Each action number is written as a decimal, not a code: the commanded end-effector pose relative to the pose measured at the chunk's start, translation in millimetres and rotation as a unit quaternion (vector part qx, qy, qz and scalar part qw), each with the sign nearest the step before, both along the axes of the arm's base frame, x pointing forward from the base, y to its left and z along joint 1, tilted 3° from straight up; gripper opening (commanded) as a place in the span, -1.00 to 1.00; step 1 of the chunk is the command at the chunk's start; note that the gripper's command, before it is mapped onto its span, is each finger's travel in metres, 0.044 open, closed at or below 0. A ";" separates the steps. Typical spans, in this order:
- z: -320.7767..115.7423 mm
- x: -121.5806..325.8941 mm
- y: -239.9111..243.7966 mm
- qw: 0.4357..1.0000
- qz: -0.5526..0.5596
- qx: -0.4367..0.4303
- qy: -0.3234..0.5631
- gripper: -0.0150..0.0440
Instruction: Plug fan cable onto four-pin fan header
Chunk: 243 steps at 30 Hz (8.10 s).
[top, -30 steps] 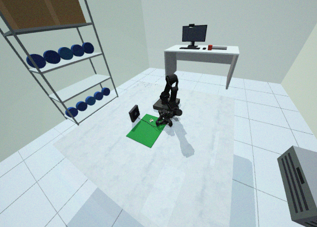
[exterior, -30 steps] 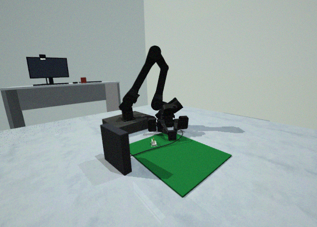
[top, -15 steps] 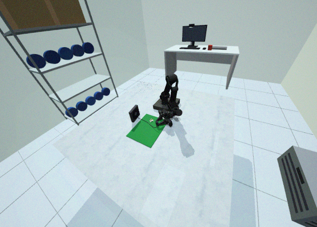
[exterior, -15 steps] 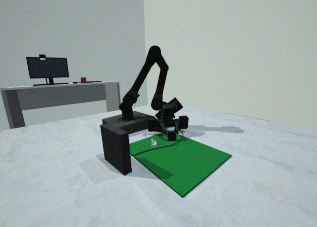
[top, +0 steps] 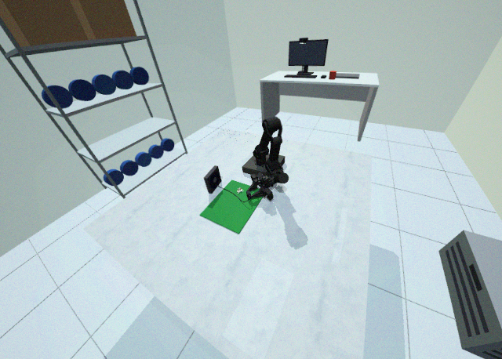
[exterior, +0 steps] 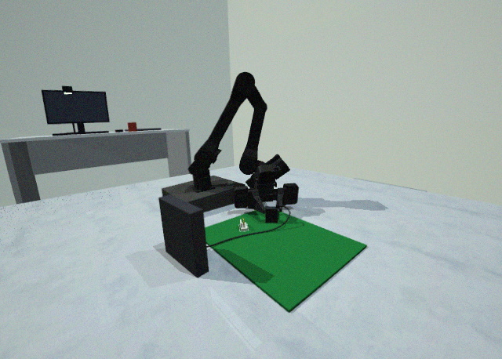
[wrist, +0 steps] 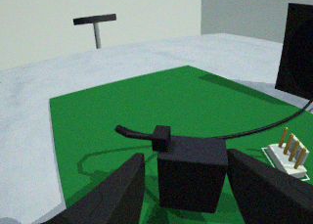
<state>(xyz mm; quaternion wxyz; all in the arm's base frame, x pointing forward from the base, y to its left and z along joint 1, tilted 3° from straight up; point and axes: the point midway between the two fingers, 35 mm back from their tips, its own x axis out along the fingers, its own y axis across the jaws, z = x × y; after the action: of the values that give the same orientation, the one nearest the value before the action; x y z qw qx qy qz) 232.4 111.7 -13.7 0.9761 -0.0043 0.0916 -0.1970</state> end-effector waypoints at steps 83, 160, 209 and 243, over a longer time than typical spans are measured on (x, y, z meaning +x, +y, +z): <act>29.5 60.9 5.7 0.866 -0.014 0.140 0.480 0.20; 39.9 37.3 8.1 0.756 0.147 0.105 0.629 1.00; 63.9 37.5 8.8 0.756 0.147 0.105 0.629 -0.49; 67.3 16.6 -89.4 0.776 -0.033 0.246 0.579 -0.49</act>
<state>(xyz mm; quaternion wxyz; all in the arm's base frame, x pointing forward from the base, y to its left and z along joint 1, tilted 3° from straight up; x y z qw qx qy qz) 250.7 22.7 54.1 0.7008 0.1252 0.6843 -0.1580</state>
